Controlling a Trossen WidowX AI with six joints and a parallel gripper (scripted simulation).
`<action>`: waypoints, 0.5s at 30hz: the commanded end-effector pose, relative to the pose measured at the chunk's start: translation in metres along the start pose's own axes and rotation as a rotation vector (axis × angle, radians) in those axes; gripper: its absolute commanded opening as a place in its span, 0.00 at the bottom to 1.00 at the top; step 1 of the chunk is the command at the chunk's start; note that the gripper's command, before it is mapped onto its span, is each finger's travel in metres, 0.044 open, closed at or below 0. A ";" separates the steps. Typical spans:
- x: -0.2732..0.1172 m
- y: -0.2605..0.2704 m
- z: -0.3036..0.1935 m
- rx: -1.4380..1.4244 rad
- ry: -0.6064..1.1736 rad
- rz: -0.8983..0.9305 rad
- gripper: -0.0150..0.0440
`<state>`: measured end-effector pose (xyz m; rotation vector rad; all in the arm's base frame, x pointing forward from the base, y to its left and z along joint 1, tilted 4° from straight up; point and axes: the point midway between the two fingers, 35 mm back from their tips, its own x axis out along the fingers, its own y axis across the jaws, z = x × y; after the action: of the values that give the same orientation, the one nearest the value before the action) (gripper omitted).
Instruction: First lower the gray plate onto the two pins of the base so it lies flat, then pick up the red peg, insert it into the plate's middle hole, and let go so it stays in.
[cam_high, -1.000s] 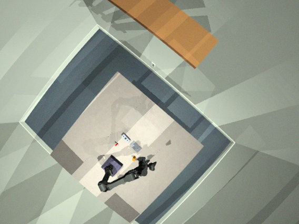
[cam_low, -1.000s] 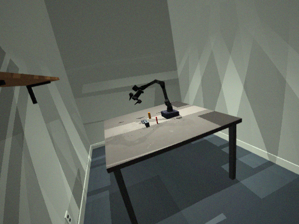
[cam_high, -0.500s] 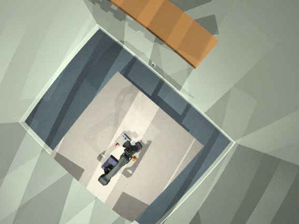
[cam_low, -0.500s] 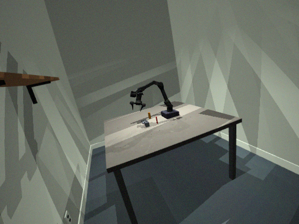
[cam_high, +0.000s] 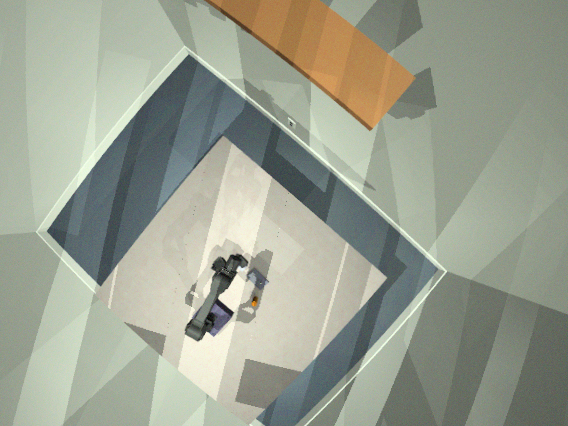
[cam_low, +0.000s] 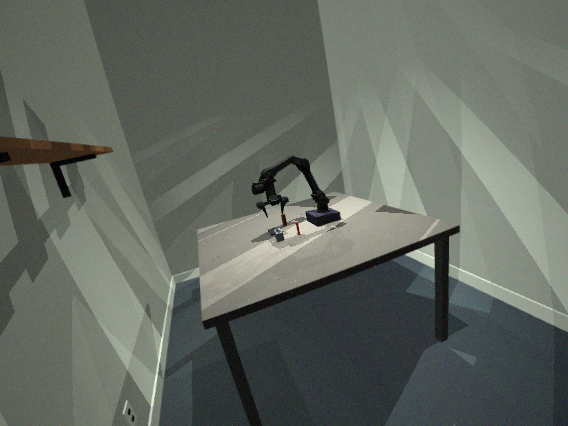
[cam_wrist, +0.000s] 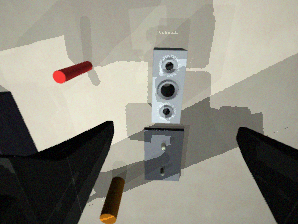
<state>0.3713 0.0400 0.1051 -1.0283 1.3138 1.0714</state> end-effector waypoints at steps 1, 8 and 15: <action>0.021 0.001 0.001 0.003 0.003 0.019 1.00; 0.067 0.003 0.001 0.003 0.003 0.019 1.00; 0.082 0.001 -0.001 0.003 0.003 0.019 1.00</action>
<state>0.3712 0.0412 0.0364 -1.0256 1.3172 1.0725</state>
